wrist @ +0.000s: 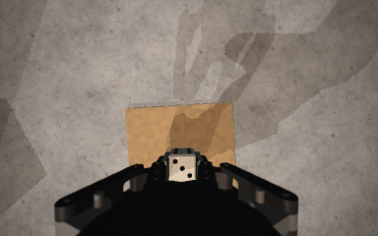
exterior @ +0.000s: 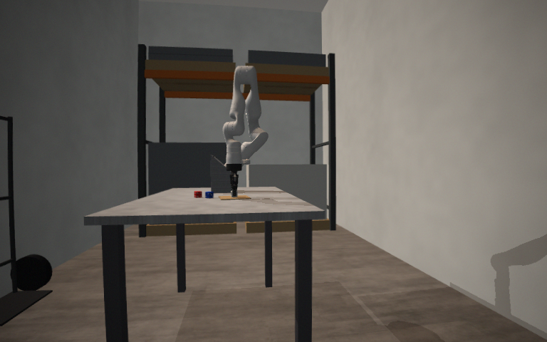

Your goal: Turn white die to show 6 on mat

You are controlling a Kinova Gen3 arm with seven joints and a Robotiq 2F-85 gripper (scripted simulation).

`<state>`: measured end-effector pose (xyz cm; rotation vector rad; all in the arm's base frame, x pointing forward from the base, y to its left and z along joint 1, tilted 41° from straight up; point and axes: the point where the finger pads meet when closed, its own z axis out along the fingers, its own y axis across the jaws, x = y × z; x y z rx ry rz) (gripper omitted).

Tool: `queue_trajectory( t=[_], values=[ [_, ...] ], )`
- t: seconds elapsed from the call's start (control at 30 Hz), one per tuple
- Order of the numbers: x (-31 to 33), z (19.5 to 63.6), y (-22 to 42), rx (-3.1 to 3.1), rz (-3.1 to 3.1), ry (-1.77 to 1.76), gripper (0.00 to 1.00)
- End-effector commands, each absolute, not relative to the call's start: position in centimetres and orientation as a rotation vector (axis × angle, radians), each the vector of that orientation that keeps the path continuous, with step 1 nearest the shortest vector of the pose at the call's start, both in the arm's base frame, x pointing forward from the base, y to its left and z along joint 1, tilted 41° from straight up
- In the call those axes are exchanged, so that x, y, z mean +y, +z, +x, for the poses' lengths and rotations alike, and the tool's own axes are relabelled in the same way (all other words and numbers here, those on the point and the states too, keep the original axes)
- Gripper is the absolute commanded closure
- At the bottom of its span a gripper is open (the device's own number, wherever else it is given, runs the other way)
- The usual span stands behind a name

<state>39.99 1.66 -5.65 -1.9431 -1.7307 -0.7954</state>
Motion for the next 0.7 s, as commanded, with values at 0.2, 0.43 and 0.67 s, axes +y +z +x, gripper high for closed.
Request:
queue_trajectory(
  t=[0.2,0.43,0.67],
  values=[
    [1.58,40.03,-5.62,-1.731,-1.945,-0.796,0.7],
    [1.58,40.03,-5.62,-1.731,-1.945,-0.796,0.62],
    [1.58,40.03,-5.62,-1.731,-1.945,-0.796,0.54]
  ],
)
